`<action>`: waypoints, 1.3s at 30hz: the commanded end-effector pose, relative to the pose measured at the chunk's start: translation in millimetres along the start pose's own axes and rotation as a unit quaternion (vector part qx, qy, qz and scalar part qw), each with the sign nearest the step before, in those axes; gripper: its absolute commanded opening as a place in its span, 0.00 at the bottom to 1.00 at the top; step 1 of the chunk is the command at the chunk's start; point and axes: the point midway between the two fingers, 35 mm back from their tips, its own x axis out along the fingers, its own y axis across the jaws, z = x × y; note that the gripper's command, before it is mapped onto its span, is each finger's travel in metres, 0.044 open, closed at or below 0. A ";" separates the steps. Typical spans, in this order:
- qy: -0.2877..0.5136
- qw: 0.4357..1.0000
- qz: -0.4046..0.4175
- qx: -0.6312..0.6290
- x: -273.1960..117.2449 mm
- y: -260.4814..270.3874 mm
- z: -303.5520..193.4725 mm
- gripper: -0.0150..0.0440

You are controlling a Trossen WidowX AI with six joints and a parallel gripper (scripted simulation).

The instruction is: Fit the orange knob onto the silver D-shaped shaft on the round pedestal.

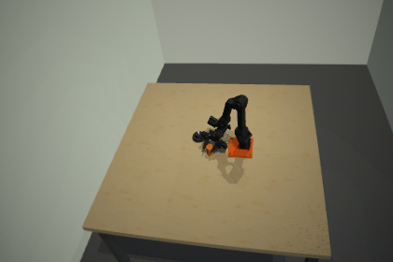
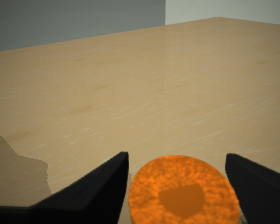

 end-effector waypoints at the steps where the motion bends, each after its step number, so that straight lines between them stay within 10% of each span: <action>1: -0.001 1.000 0.000 0.001 0.1 0.2 0.2 0.69; 6: -0.001 1.000 0.000 0.001 0.1 0.2 0.2 0.69; 13: -0.001 1.000 0.000 0.001 0.1 0.2 0.2 1.00; 33: 0.000 1.000 0.000 -0.001 -24.6 0.7 77.2 1.00; 39: 0.205 0.976 0.048 0.056 -8.2 1.3 70.3 1.00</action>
